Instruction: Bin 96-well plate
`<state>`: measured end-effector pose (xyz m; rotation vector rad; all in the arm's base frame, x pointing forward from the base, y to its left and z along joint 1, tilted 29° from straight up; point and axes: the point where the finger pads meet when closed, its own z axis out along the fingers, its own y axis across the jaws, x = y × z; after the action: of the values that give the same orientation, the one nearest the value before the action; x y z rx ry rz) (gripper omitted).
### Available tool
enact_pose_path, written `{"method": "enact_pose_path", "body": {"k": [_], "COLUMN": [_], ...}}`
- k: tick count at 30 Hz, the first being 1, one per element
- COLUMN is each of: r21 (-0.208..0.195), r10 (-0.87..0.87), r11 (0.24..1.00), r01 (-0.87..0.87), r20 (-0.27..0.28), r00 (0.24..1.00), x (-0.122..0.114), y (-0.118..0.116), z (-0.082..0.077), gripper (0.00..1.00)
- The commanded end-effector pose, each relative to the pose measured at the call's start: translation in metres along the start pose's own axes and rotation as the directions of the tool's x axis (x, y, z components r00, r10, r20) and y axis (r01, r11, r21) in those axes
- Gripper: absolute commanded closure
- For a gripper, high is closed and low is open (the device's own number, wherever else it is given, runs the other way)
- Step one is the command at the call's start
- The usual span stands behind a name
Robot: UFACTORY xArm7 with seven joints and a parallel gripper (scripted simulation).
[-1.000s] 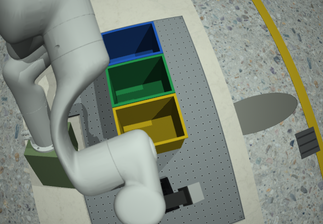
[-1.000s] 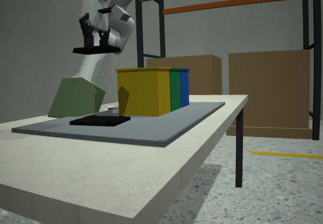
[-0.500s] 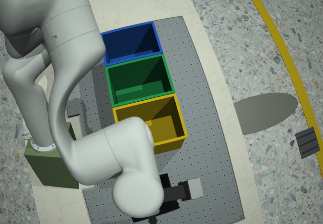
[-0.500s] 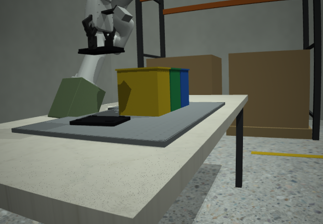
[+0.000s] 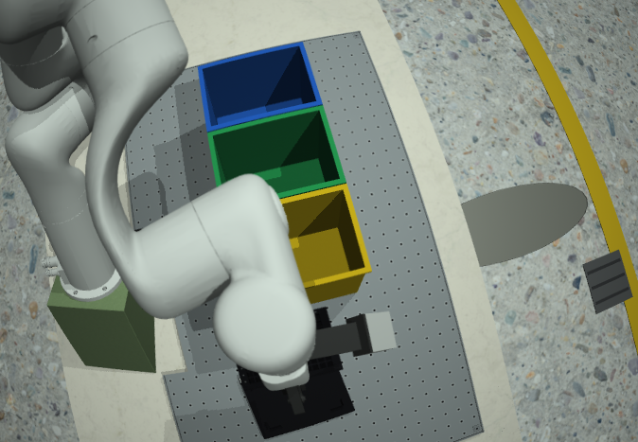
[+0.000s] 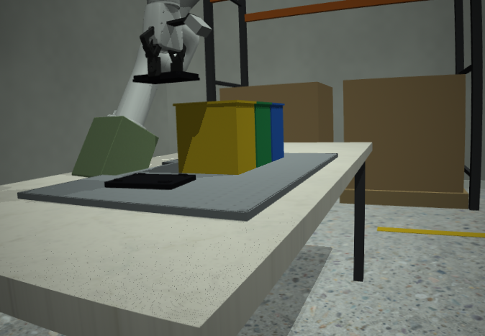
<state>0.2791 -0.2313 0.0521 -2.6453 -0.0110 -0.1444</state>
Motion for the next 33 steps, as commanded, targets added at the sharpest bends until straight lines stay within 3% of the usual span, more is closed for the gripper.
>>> {"method": "enact_pose_path", "body": {"k": [1, 33], "r21": [-0.005, -0.004], "r10": [0.002, 0.002], "r11": [1.0, 1.0], "r01": [-0.002, -0.002], "r20": [-0.003, -0.003], "r00": [1.0, 1.0], "x": [0.002, 0.013], "y": [-0.009, -0.102], "z": [-0.002, 0.0], "gripper": [1.0, 1.0]}}
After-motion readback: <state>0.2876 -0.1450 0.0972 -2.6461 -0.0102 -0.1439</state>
